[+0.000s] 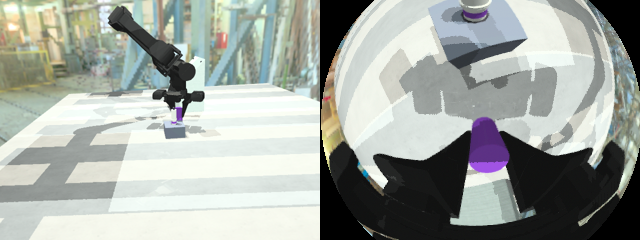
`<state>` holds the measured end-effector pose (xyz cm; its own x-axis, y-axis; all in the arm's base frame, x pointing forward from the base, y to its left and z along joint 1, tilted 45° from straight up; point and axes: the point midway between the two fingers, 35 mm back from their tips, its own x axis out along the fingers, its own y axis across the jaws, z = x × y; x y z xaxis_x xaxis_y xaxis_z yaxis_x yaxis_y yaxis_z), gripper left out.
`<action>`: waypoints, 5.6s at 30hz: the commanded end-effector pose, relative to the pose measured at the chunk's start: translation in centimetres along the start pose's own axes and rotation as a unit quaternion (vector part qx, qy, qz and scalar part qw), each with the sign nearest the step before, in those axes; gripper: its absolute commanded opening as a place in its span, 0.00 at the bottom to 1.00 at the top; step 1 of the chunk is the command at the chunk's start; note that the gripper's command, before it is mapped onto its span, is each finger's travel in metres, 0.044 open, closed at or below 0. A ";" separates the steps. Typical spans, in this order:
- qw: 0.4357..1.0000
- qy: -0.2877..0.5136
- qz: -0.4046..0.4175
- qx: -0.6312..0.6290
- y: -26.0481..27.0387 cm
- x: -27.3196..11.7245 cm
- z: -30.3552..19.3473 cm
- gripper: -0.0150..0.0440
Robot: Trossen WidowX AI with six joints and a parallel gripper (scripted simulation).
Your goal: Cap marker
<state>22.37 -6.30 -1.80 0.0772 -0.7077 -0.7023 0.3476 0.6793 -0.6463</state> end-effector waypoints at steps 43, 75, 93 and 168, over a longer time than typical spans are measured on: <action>1.000 -0.003 0.004 0.006 0.8 -7.4 4.6 0.25; 1.000 -0.004 0.004 0.007 1.3 -10.8 10.9 0.25; 1.000 -0.004 0.004 0.007 1.4 -9.3 11.1 0.25; 1.000 -0.003 0.007 0.009 1.5 -11.1 11.1 1.00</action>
<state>32.37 -2.71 5.54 0.0616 -0.7075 -0.7040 0.3593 0.6738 -0.6457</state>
